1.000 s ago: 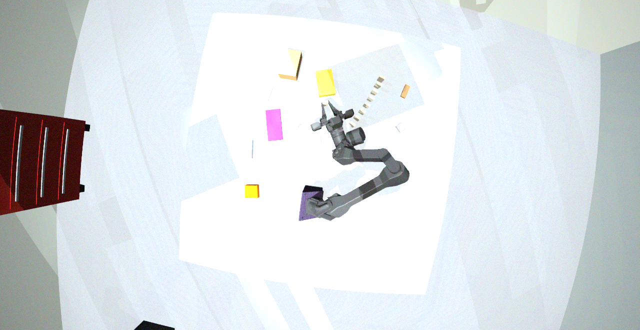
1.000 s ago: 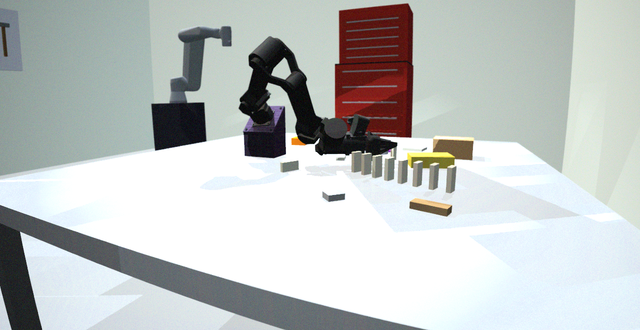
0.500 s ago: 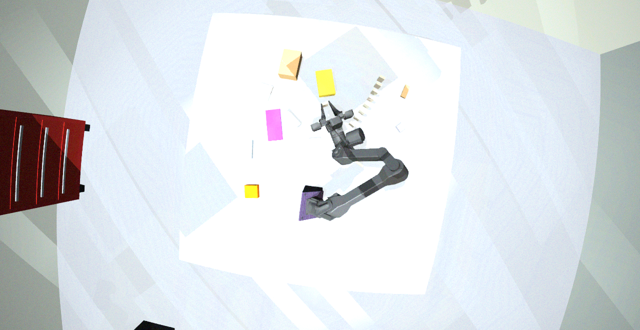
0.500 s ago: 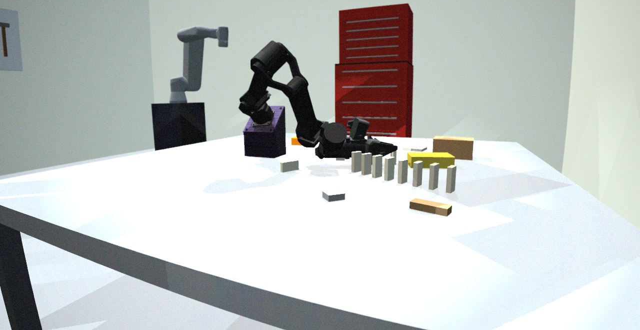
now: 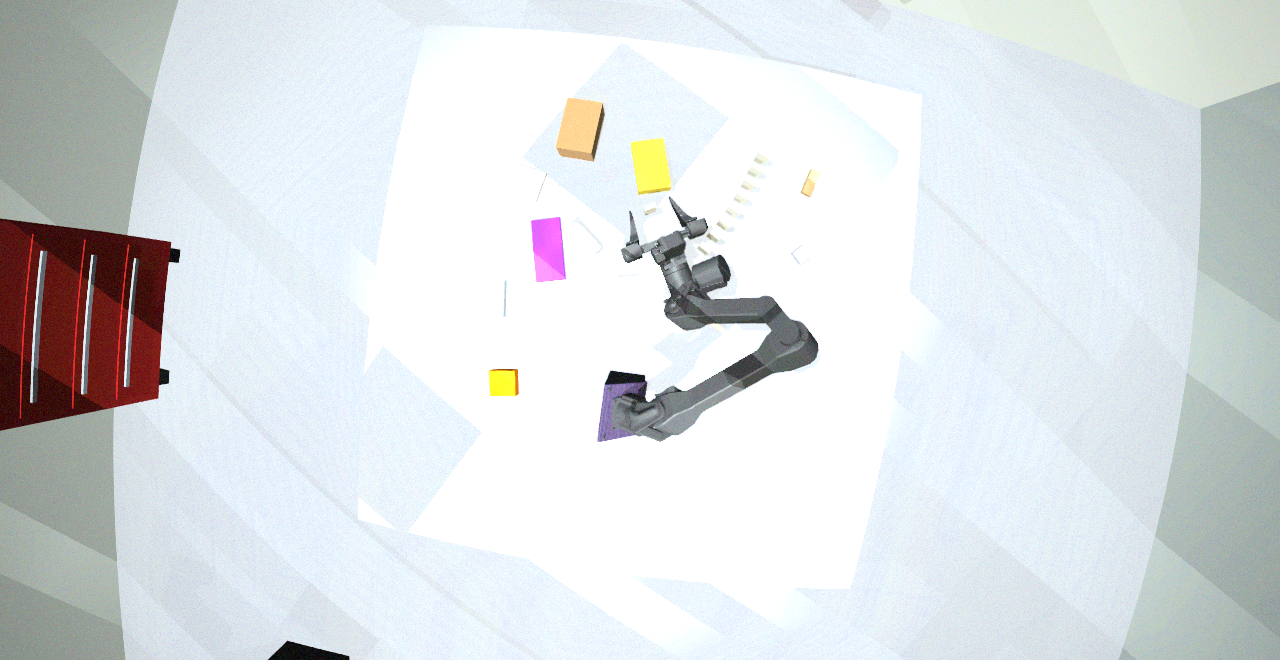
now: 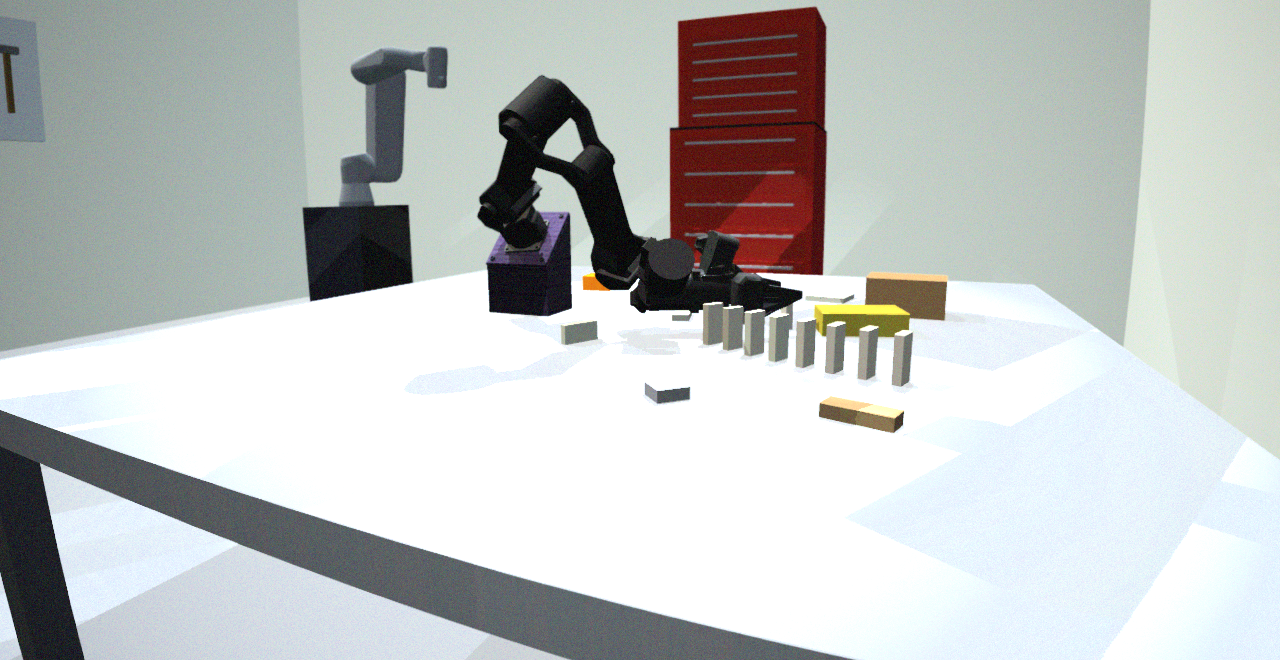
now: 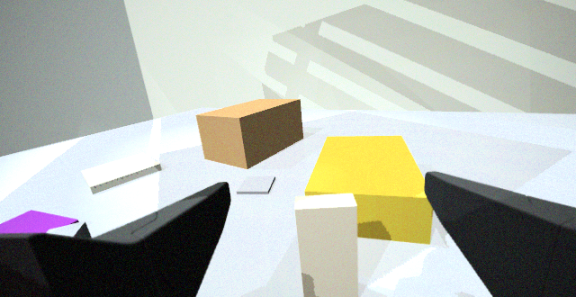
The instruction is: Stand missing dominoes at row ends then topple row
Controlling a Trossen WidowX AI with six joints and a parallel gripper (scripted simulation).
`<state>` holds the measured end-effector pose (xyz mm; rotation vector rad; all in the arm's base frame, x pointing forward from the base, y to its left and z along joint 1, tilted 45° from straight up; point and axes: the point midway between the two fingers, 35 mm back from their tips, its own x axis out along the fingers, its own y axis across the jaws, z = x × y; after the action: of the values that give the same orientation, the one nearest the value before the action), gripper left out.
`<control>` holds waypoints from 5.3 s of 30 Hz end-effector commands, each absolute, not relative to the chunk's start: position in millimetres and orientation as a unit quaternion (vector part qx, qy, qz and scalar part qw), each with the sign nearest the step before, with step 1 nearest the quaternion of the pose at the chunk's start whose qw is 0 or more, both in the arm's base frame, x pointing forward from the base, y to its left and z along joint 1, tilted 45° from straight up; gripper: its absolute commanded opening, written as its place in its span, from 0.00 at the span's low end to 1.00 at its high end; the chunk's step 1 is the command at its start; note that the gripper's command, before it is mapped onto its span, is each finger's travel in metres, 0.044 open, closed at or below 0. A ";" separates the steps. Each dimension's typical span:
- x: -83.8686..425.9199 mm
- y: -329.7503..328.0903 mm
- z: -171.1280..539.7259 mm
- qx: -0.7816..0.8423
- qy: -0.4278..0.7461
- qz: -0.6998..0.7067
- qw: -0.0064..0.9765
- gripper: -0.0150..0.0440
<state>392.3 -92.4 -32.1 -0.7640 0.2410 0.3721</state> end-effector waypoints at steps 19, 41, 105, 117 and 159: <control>446.0 -0.9 -55.3 -0.277 0.318 0.201 0.884 1.00; 445.4 -16.1 -20.3 -0.328 0.672 -0.084 0.659 1.00; 421.3 -80.0 -36.1 -0.392 0.711 -0.133 0.569 0.44; 431.1 -37.6 2.6 -0.389 0.711 -0.130 0.572 0.44; 321.0 -73.5 108.7 -0.053 0.553 -0.469 0.686 0.44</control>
<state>321.7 -61.9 120.0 -0.1143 1.2333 -1.0472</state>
